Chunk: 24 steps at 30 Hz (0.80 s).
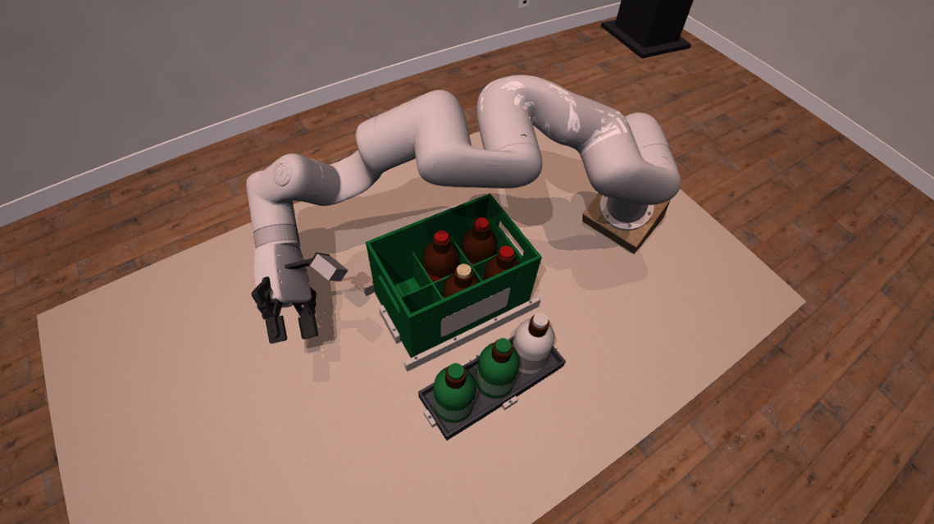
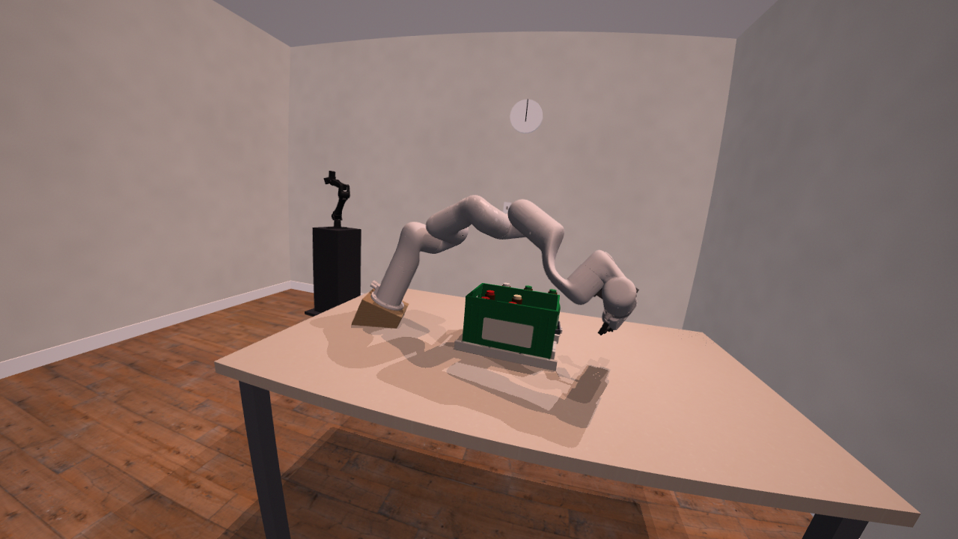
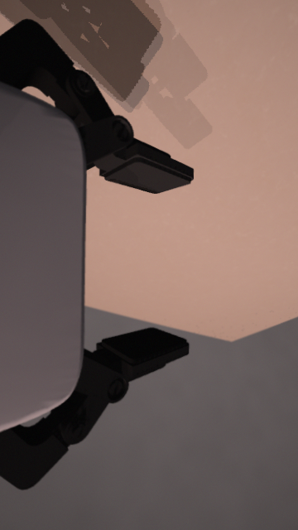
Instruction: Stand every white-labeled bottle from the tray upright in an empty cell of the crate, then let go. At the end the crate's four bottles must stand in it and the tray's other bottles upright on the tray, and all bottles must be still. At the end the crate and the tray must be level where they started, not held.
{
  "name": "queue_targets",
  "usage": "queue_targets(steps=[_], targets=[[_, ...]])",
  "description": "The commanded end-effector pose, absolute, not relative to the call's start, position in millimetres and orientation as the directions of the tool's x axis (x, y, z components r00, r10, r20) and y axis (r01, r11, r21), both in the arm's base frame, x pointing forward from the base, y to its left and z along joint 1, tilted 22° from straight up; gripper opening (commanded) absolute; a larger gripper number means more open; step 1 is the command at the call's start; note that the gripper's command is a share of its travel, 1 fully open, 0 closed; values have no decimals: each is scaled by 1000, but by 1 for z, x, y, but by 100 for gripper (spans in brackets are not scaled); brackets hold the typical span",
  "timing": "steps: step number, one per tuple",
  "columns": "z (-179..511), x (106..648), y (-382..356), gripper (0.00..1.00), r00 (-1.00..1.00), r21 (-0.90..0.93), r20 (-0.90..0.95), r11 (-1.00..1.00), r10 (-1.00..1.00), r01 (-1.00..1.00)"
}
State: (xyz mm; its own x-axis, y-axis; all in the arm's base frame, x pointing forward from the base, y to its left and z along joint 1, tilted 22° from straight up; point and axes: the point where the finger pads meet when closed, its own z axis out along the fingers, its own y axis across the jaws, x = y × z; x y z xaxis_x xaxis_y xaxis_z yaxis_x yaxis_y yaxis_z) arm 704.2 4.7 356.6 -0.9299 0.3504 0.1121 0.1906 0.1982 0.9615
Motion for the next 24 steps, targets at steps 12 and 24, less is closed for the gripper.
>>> queue_targets(steps=[12, 24], targets=[[359, 704, 4, 100, -930, 962, 107, 199, 351, 186], [443, 672, -8, 100, -930, 962, 107, 199, 351, 186]])
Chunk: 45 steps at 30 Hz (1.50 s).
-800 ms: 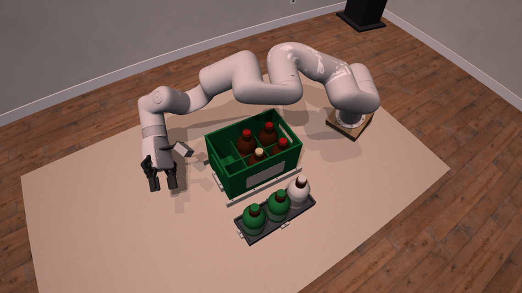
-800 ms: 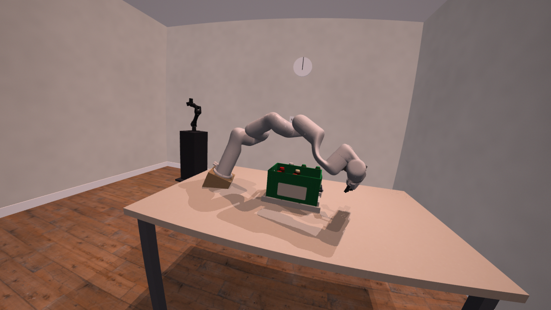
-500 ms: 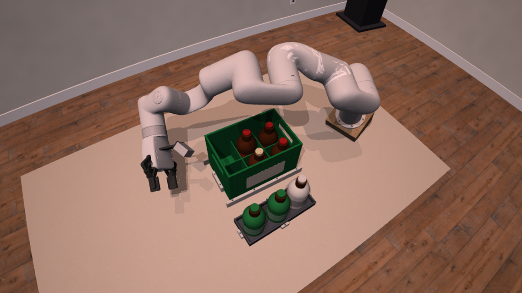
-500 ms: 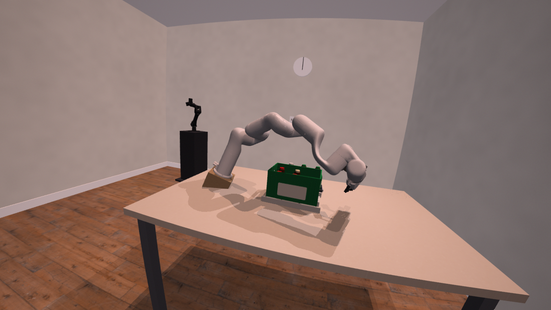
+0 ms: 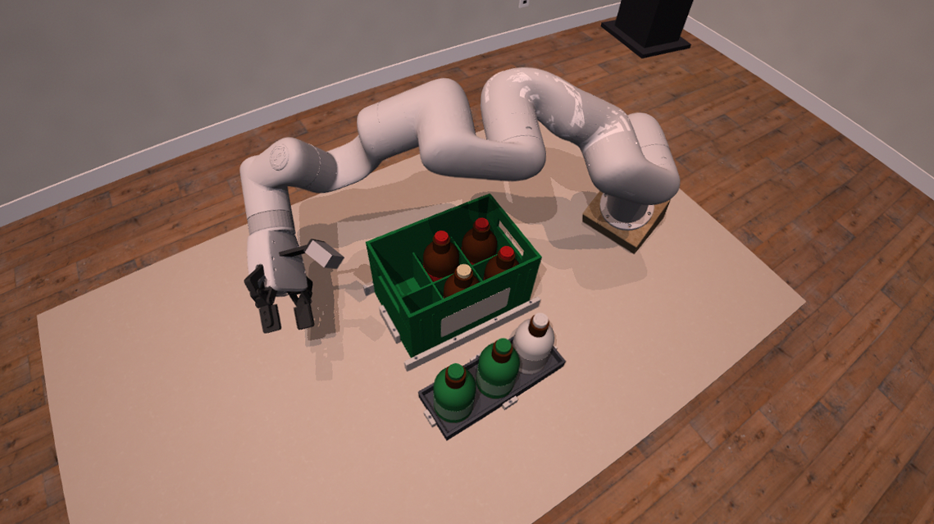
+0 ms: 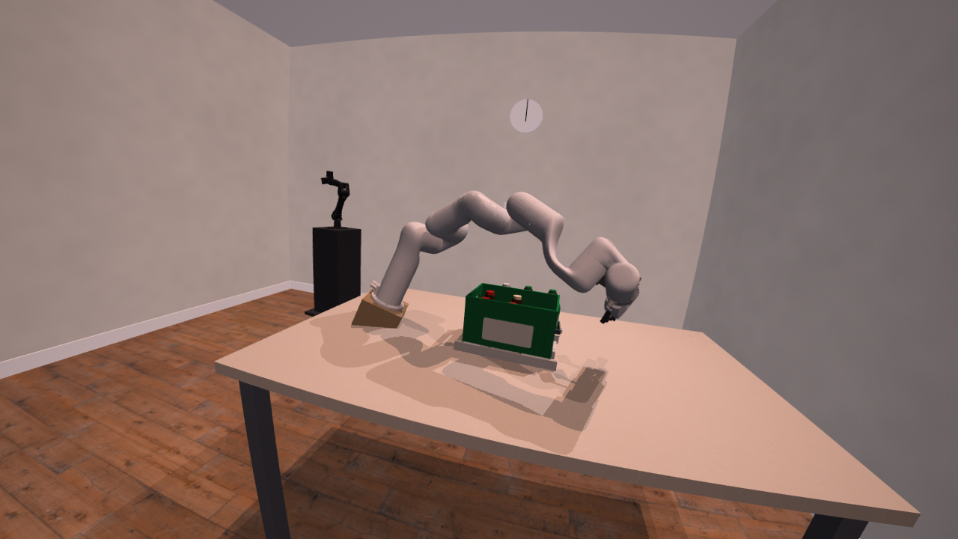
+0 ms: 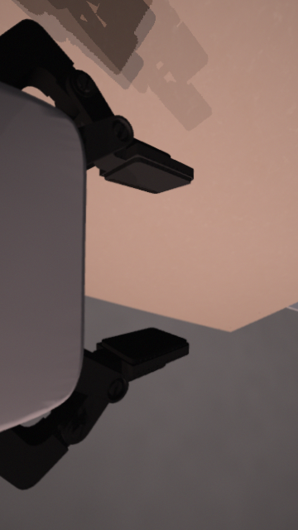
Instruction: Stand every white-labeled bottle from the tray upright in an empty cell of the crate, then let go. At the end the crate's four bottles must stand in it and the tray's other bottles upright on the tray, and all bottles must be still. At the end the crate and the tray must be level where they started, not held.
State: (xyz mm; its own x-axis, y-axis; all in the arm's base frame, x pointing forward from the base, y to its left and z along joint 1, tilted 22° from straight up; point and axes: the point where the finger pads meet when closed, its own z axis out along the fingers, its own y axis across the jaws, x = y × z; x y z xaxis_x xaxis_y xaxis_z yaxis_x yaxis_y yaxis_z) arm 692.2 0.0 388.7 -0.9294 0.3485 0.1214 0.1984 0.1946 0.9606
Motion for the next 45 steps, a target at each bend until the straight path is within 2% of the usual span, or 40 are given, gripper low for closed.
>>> queue_targets(steps=[1, 11, 24, 27, 34, 37, 41, 44, 45], targets=[[451, 669, -8, 100, -930, 962, 107, 199, 351, 186], [451, 667, -9, 100, -926, 958, 121, 201, 358, 202], [438, 635, -11, 100, -763, 818, 385, 192, 519, 543], [438, 635, -11, 100, -763, 818, 385, 192, 519, 543], [427, 607, -15, 100, -600, 686, 496, 140, 627, 714], [427, 607, -15, 100, -600, 686, 496, 140, 627, 714], [418, 584, -19, 100, -456, 579, 547, 76, 702, 812], [418, 584, -19, 100, -456, 579, 547, 76, 702, 812], [413, 571, -22, 100, -376, 524, 562, 35, 737, 851]])
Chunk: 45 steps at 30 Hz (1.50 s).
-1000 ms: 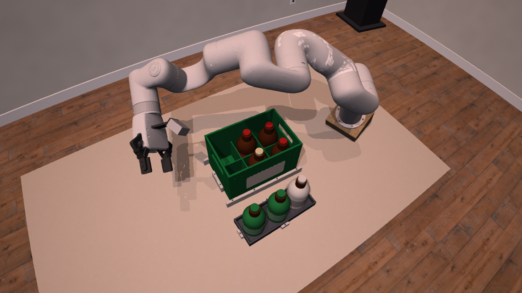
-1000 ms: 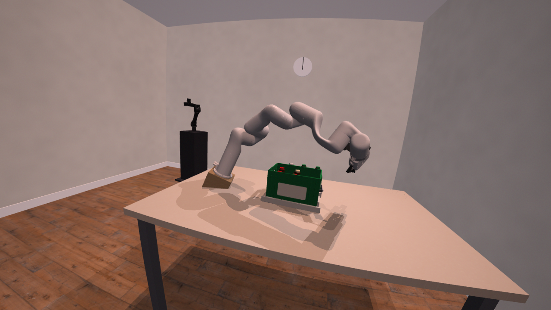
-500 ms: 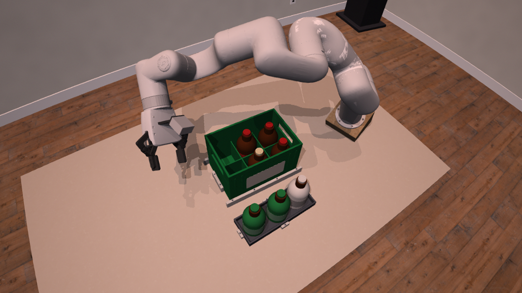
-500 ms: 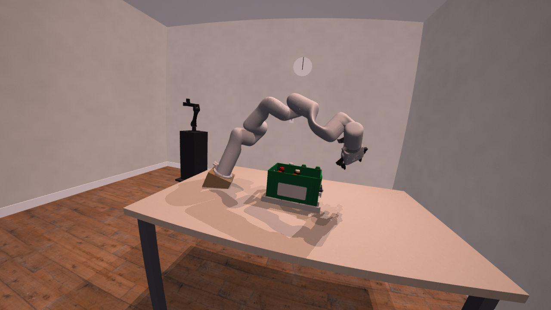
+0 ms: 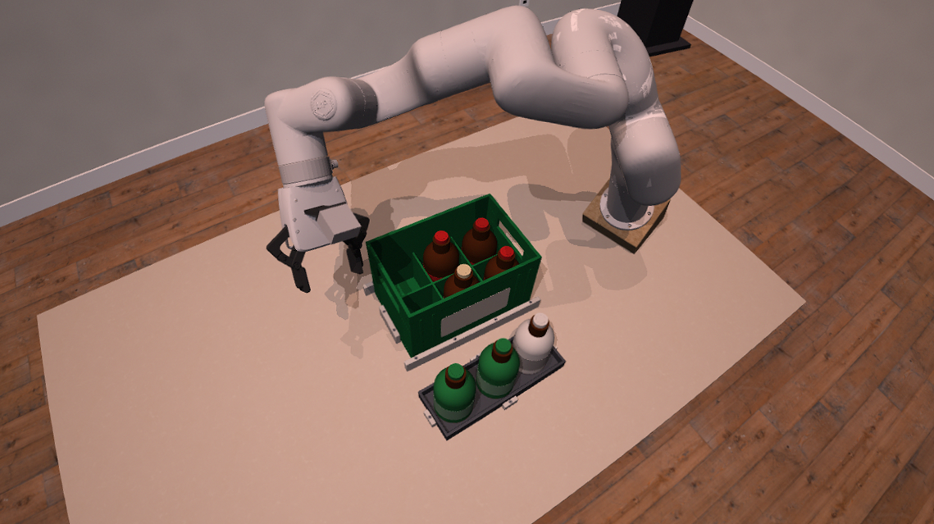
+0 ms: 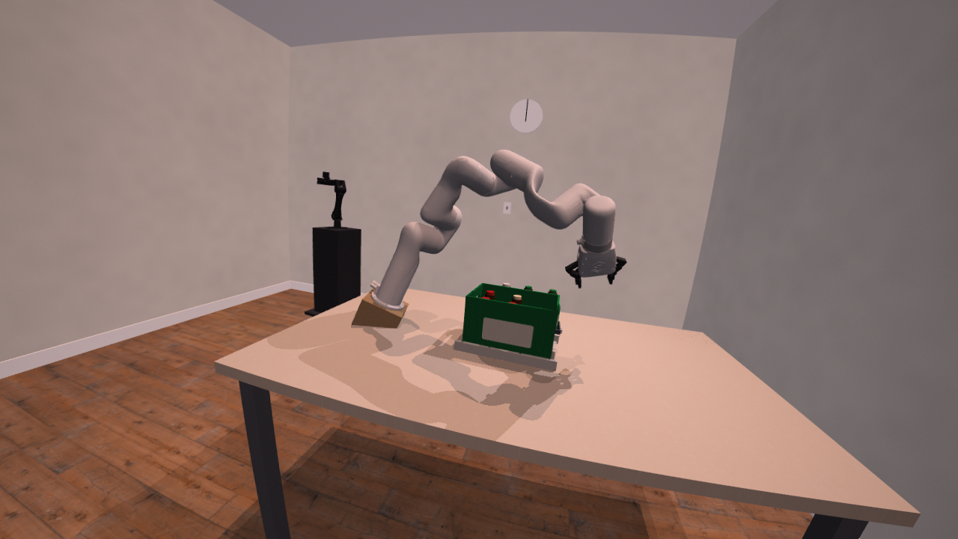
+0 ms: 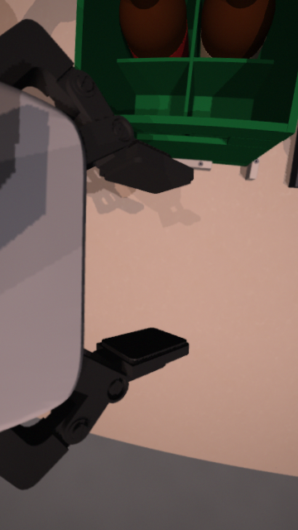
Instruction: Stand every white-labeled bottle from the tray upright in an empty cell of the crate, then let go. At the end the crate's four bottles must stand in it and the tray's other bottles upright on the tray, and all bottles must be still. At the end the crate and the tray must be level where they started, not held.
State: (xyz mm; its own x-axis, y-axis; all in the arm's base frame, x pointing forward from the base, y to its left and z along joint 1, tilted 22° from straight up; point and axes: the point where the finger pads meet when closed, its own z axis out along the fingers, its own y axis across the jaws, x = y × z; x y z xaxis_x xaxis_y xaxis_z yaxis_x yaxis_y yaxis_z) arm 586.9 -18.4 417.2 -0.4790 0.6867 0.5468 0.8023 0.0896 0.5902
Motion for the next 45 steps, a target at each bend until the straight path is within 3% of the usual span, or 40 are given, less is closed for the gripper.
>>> queue_targets(steps=[1, 25, 45], targets=[[413, 571, -22, 100, -376, 524, 562, 35, 737, 851], [376, 485, -42, 100, 124, 248, 519, -288, 846, 925], [325, 390, -69, 100, 582, 157, 353, -660, 732, 735]])
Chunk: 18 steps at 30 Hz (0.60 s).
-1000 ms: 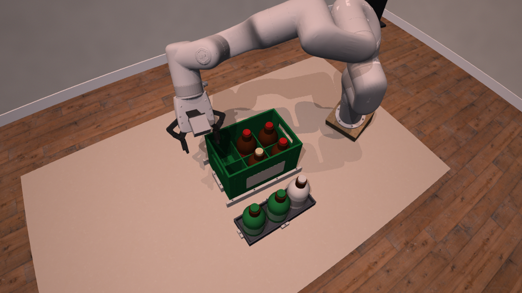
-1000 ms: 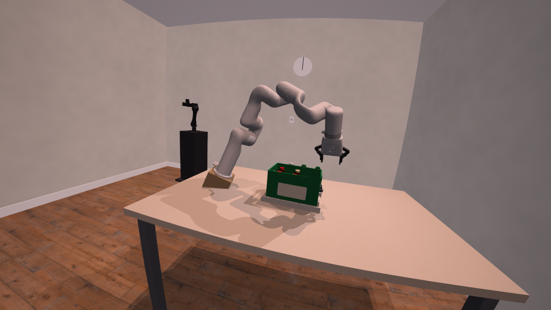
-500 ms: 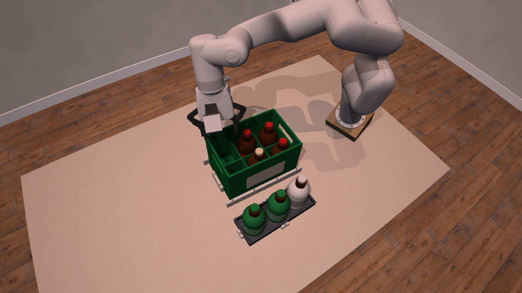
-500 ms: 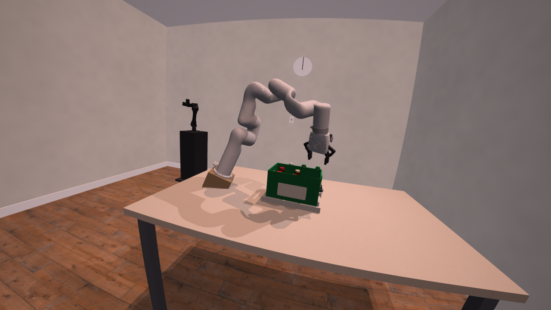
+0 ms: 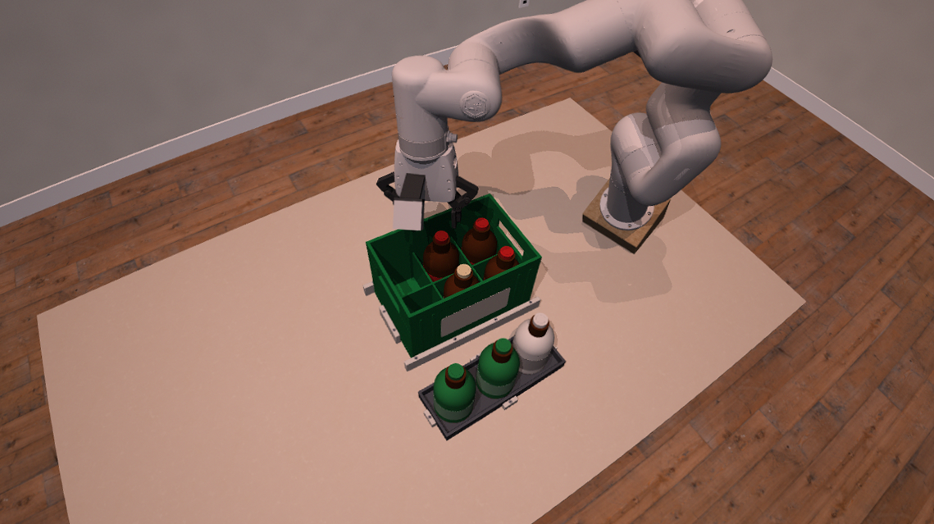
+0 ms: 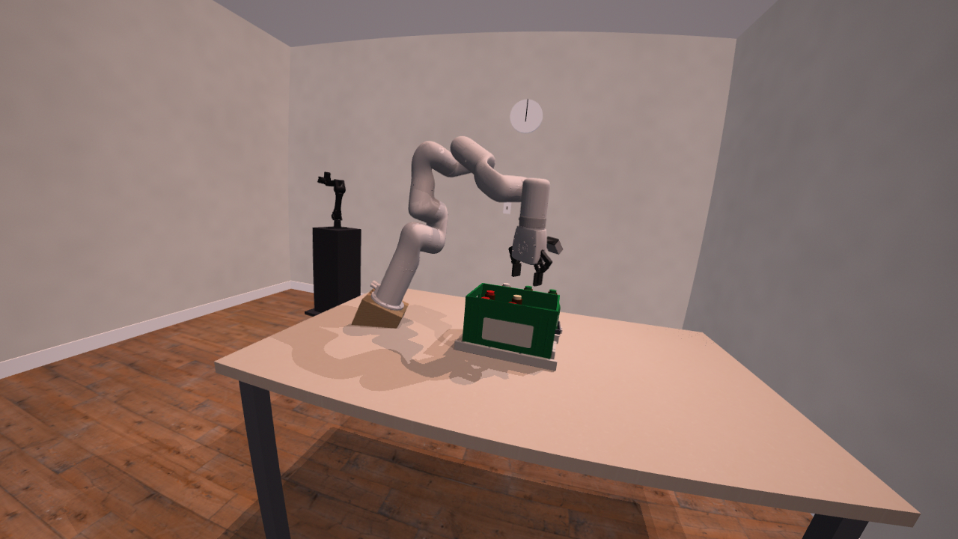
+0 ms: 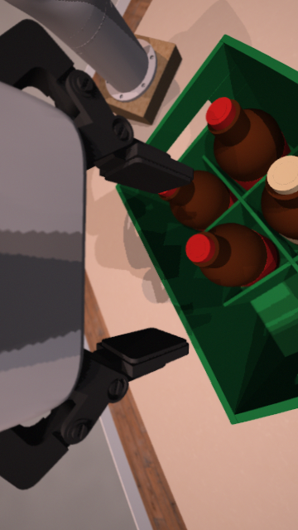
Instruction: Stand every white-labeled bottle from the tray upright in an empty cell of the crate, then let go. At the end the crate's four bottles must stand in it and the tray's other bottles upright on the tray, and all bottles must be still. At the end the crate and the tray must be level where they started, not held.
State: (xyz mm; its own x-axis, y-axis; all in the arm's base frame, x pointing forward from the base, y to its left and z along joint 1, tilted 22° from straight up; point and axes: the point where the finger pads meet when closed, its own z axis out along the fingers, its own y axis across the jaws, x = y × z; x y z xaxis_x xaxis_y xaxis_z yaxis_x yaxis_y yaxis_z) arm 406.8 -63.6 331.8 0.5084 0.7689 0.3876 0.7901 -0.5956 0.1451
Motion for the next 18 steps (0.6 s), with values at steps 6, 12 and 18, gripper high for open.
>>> queue_targets(steps=[6, 12, 18], targets=[[319, 380, -72, 100, 622, 161, 337, -694, 707, 701], [318, 379, -72, 0, 626, 162, 336, -698, 704, 698], [318, 379, -72, 0, 626, 162, 336, -698, 704, 698]])
